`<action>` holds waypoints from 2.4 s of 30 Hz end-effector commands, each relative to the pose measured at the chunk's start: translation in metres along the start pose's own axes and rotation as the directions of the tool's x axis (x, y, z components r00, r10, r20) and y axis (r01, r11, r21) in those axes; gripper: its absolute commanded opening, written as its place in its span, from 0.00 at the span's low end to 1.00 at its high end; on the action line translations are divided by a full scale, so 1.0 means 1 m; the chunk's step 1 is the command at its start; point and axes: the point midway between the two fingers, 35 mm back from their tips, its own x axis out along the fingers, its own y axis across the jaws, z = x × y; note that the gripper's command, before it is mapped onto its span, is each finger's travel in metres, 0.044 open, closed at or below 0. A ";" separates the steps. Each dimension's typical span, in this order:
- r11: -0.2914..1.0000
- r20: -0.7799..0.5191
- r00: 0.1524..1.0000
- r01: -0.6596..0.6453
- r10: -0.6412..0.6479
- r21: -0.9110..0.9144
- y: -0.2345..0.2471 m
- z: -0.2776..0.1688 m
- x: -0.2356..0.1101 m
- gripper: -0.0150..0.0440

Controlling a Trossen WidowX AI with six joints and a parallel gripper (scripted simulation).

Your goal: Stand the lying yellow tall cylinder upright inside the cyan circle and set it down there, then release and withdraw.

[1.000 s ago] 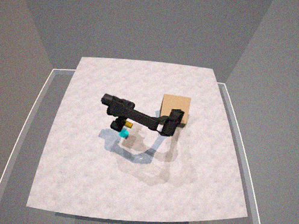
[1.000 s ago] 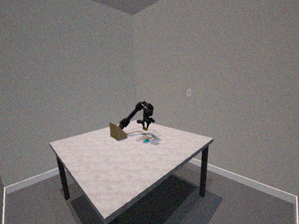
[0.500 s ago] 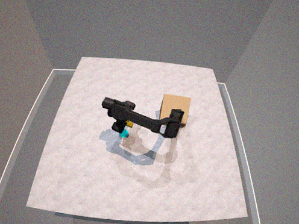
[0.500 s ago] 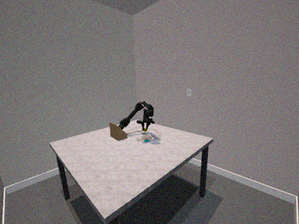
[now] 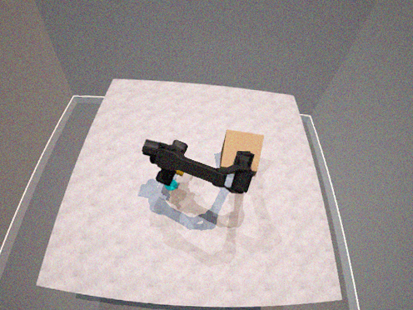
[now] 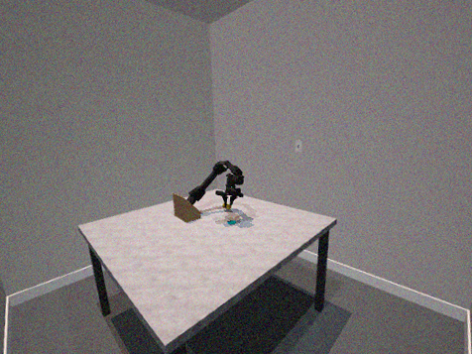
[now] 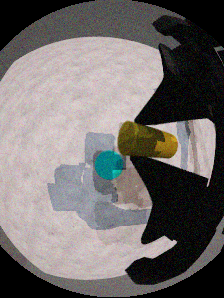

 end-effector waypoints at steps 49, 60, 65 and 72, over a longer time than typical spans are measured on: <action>0.980 0.266 0.946 0.197 -0.188 -0.010 -0.006 0.002 0.018 0.43; 0.975 0.328 0.921 0.220 -0.208 -0.001 -0.006 0.003 0.019 0.43; 0.974 0.357 0.909 0.229 -0.215 0.004 -0.005 0.004 0.020 0.43; 0.971 0.398 0.890 0.238 -0.223 0.012 -0.005 0.004 0.020 0.43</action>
